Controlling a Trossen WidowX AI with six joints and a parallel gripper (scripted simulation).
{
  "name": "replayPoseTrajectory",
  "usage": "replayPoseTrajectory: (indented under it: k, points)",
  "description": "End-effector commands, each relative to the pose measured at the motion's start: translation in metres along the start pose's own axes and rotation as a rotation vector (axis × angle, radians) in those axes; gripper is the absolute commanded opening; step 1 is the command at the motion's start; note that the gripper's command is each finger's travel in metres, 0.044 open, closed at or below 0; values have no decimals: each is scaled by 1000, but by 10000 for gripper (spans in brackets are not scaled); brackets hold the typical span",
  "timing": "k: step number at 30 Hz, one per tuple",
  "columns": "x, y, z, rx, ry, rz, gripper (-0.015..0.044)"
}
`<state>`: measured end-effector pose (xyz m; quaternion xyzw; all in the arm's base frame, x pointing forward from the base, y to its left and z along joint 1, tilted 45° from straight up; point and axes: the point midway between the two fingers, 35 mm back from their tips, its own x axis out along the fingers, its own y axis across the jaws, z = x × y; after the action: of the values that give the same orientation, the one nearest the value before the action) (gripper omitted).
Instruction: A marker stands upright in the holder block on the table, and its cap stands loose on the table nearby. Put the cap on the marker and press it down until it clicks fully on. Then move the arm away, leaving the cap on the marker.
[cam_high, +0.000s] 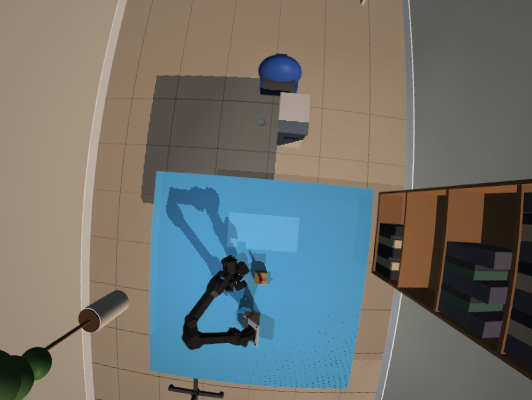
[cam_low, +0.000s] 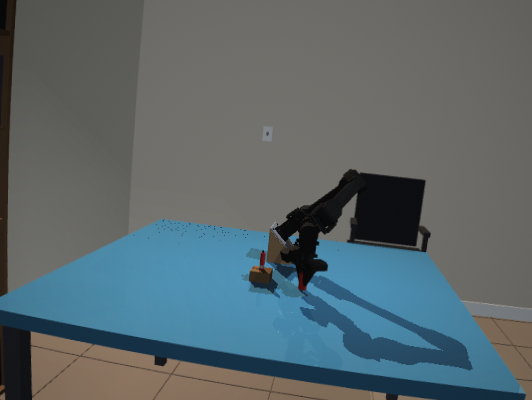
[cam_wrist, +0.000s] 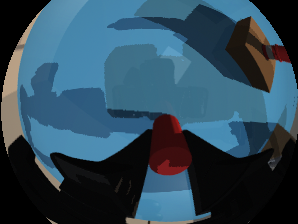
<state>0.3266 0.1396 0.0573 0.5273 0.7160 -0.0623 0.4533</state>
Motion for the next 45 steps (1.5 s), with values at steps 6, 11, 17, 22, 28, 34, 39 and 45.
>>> replayPoseTrajectory:
  k: [6, 11, 17, 22, 28, 34, 39, 45]
  points:
    - [-27, 2, 2, -3, -2, 7, 0]
    - [-41, 2, 2, -3, -2, 7, 0]
    - [-57, 1, 1, -3, -2, 7, 0]
    - [-58, 1, 1, -3, -2, 7, 0]
    - [-65, -11, 19, -1, -13, 3, 0]
    - [-74, -26, 37, 1, -22, -1, 0]
    - [-82, -39, 50, 2, -27, -4, 0]
    - [-91, -55, 65, 3, -28, -7, 0]
